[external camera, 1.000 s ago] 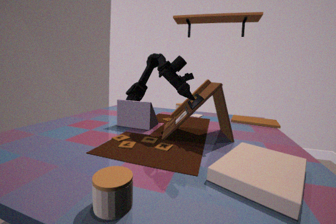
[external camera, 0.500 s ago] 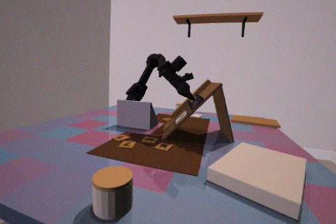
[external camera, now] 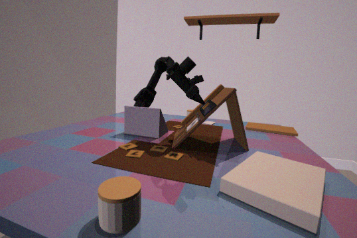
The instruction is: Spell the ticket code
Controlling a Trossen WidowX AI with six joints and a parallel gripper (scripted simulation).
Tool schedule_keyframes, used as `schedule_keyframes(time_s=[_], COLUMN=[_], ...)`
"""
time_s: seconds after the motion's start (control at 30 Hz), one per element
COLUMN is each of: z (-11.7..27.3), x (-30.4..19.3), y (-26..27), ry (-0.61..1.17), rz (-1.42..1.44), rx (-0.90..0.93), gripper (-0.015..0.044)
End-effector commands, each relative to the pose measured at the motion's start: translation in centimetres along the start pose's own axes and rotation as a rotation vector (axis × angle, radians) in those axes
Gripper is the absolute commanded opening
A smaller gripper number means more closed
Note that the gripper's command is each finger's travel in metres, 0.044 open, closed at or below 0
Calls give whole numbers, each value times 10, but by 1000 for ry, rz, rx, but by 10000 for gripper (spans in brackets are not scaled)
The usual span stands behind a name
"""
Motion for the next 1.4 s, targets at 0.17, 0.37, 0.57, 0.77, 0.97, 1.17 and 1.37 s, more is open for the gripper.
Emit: schedule_keyframes(time_s=[0.17, 0.37, 0.57, 0.77, 0.97, 1.17, 1.37], z=[7, 12, 17, 21, 26, 29, 28], x=[0, 0, 0, 0, 0, 0, 0], y=[-1, -3, -3, -4, -3, -2, -3], ry=[2, 2, 2, 2, 2, 3, 3], rz=[6, 6, 6, 6, 6, 6, 0], rx=[5, 5, 5, 4, 4, 4, -1], gripper=[295, 295, 295, 295, 295, 295, 190])
Point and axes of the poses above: the point midway between the two fingers, 35 mm back from their tips, its own z axis back along the fingers, its own y axis across the jaws, x = y × z, the point moved 9 cm from there along z, back along the fingers, and after that the axes turned 11 degrees about -z, right-handed, at the moved point
